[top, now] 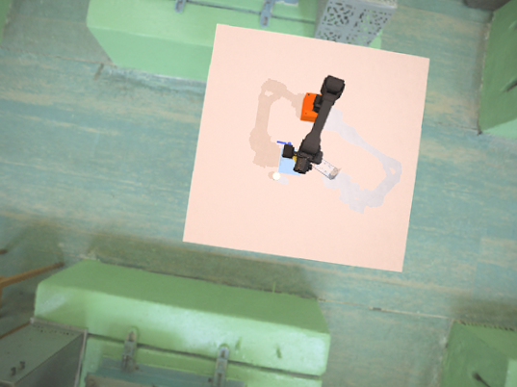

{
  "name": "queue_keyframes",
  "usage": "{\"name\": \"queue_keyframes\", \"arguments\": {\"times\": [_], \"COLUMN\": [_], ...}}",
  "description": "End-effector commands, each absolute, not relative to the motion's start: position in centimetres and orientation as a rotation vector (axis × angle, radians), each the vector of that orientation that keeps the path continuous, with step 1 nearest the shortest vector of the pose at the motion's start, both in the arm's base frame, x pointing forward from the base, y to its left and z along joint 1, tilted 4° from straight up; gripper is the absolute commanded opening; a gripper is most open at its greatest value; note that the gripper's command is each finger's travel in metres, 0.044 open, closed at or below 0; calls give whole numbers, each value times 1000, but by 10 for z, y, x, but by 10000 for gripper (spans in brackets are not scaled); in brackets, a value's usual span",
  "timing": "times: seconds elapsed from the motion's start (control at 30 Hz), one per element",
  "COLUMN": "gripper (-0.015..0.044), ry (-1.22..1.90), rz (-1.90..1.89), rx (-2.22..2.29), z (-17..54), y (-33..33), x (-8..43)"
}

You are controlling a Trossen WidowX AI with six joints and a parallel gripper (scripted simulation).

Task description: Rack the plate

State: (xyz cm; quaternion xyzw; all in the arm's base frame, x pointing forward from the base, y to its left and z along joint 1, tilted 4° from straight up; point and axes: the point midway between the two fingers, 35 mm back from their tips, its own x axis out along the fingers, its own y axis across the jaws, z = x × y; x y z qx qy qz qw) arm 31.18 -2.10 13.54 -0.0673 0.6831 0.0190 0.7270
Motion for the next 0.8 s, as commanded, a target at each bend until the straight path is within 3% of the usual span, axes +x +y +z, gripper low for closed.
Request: {"name": "queue_keyframes", "arguments": {"times": [0.0,0.37,0.77], "gripper": [0,0,0], "ry": [1510,1494,1568], "rz": [-20,-264,-79], "rx": [-75,194,156], "z": [134,126,103], "y": [7,77,82], "x": [301,260,264]}}
